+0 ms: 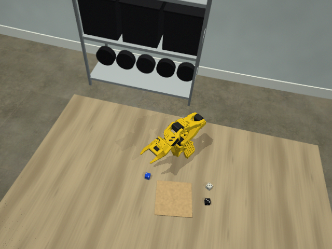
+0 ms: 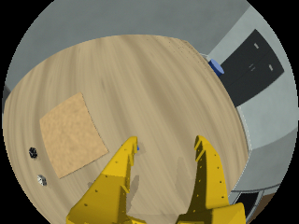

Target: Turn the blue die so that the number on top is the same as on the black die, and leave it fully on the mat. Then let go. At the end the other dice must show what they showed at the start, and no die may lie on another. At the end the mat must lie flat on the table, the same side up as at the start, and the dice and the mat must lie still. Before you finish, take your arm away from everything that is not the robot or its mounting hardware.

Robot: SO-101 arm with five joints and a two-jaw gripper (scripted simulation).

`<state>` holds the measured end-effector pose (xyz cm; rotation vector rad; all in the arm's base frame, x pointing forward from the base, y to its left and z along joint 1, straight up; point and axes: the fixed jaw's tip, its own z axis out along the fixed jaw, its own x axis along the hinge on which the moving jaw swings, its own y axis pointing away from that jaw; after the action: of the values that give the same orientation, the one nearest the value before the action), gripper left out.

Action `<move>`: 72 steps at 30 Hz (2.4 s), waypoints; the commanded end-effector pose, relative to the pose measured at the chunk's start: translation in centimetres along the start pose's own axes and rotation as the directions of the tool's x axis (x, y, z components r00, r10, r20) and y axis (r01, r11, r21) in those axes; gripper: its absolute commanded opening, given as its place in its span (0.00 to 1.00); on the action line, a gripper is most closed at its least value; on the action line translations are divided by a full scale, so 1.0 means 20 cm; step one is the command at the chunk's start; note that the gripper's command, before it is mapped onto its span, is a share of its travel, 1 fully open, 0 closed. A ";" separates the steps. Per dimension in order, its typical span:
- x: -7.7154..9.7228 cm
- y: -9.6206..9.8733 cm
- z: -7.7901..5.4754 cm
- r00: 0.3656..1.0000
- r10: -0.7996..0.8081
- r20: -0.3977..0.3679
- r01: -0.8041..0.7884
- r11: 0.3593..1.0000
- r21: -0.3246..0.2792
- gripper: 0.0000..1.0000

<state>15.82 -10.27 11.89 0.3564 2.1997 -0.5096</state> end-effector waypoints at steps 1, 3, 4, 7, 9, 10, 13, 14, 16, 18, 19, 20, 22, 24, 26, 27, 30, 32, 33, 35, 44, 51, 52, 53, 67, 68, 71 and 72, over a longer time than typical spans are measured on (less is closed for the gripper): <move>-0.07 -0.03 -0.04 0.993 -0.114 0.033 0.113 0.993 0.020 0.28; -0.07 -0.03 -0.04 0.983 -0.180 0.016 0.180 0.984 0.016 0.28; -0.07 -0.04 -0.04 0.977 -0.215 0.008 0.215 0.977 0.013 0.28; -0.07 -0.04 -0.04 0.947 -0.320 -0.017 0.320 0.947 0.000 0.28; -0.07 -0.04 -0.05 0.920 -0.391 -0.032 0.390 0.921 -0.013 0.28; -0.07 -0.05 -0.05 0.904 -0.426 -0.039 0.426 0.905 -0.020 0.28; -0.07 -0.05 -0.05 0.886 -0.461 -0.045 0.460 0.887 -0.027 0.28; -0.07 -0.05 -0.05 0.867 -0.496 -0.051 0.494 0.868 -0.036 0.28; -0.07 -0.05 -0.05 0.824 -0.564 -0.062 0.561 0.826 -0.054 0.28; -0.07 -0.06 -0.05 0.775 -0.628 -0.069 0.624 0.778 -0.075 0.28; -0.07 -0.06 -0.05 0.748 -0.659 -0.072 0.654 0.752 -0.086 0.28; -0.07 -0.06 -0.06 0.720 -0.689 -0.074 0.683 0.724 -0.097 0.28; -0.07 -0.07 -0.06 0.662 -0.746 -0.075 0.737 0.666 -0.120 0.28; -0.07 -0.07 -0.06 0.599 -0.797 -0.073 0.784 0.603 -0.144 0.28; -0.07 -0.08 -0.06 0.534 -0.842 -0.068 0.826 0.538 -0.168 0.28; -0.07 -0.08 -0.06 0.501 -0.863 -0.064 0.845 0.504 -0.179 0.28; -0.07 -0.08 -0.06 0.468 -0.882 -0.059 0.862 0.470 -0.191 0.28; -0.07 -0.09 -0.06 0.401 -0.915 -0.048 0.891 0.401 -0.213 0.28; -0.07 -0.09 -0.06 0.367 -0.929 -0.041 0.903 0.367 -0.223 0.28; -0.07 -0.10 -0.06 0.301 -0.953 -0.026 0.923 0.298 -0.243 0.28; -0.07 -0.11 -0.06 0.037 -0.998 0.058 0.952 0.017 -0.306 0.28; -0.07 -0.12 -0.06 -0.074 -0.992 0.104 0.940 -0.105 -0.323 0.28; -0.07 -0.12 -0.06 -0.093 -0.989 0.113 0.937 -0.125 -0.326 0.28; -0.07 -0.13 -0.06 -0.111 -0.986 0.121 0.934 -0.145 -0.328 0.28; -0.07 -0.13 -0.06 -0.237 -0.954 0.184 0.897 -0.288 -0.335 0.28; -0.07 -0.14 -0.06 -0.242 -0.952 0.187 0.895 -0.293 -0.335 0.28; -0.08 -0.14 -0.06 -0.251 -0.949 0.192 0.892 -0.303 -0.335 0.28; -0.08 -0.14 -0.06 -0.252 -0.948 0.193 0.891 -0.305 -0.335 0.28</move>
<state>14.45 -11.84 12.92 -2.0502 2.1589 -0.7441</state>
